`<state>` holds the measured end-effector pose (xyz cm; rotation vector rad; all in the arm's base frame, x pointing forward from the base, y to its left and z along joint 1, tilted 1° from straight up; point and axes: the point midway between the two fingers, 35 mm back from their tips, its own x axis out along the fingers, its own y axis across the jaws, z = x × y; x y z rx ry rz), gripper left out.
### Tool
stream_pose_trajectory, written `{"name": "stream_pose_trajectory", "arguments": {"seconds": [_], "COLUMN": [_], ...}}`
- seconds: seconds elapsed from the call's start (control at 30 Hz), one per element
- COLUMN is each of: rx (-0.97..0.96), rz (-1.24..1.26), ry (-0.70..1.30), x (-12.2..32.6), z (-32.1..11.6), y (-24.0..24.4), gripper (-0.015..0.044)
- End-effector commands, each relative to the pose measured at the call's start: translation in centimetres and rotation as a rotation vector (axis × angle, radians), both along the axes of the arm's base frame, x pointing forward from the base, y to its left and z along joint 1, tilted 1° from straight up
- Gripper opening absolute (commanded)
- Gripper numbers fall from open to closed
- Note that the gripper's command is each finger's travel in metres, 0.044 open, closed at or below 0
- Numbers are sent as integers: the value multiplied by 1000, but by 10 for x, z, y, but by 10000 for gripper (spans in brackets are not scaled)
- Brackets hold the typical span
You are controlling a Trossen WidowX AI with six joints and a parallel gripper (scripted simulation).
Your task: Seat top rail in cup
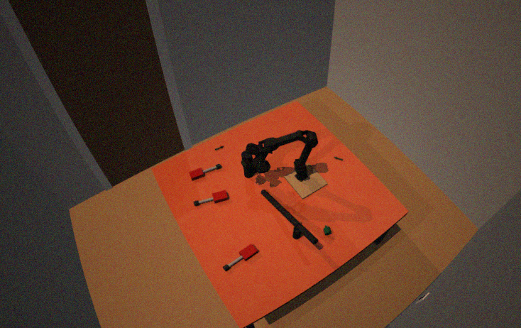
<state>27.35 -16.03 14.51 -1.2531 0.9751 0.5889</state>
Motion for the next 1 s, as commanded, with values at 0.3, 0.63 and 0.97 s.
{"name": "stream_pose_trajectory", "arguments": {"seconds": [0.3, 0.63, 0.97], "rx": [-6, -7, -8], "rz": [76, 127, 178], "ry": [1, 1, 1], "x": [-8, -13, -18], "z": [1, 1, 1], "y": [1, 2, 2], "gripper": [0, 0, 0]}}
